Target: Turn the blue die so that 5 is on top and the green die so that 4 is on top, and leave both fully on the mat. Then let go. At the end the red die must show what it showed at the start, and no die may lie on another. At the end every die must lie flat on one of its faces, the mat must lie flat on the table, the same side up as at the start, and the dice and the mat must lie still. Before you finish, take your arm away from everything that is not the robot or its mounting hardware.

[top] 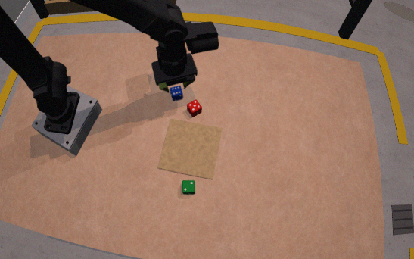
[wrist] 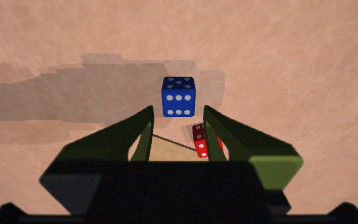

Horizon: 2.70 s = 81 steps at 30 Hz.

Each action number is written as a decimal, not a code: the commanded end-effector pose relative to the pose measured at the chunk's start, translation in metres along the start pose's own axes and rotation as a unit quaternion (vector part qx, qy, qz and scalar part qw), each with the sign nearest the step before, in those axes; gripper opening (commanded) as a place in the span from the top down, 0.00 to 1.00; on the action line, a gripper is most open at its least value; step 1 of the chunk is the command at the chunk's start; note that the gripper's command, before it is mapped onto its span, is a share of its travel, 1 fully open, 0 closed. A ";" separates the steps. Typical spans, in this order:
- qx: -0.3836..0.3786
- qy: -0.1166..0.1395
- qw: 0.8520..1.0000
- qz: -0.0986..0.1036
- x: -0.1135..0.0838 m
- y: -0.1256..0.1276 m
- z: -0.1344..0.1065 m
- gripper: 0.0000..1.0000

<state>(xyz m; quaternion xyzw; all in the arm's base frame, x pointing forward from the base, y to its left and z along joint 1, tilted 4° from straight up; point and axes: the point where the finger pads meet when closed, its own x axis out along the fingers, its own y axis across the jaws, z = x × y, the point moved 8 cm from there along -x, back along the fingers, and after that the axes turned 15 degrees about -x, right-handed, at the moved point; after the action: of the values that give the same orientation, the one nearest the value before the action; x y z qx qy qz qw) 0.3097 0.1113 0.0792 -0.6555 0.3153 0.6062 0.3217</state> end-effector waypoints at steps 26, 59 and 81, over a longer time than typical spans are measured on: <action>0.001 0.000 1.000 -0.004 0.020 0.000 -0.005 0.55; 0.002 0.001 1.000 -0.007 0.038 -0.001 -0.005 0.55; 0.002 0.001 1.000 -0.007 0.038 -0.001 -0.005 0.74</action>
<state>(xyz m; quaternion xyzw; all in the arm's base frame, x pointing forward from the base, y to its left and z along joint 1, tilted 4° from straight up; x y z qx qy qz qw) 0.3123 0.1107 0.0428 -0.6553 0.3155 0.6065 0.3212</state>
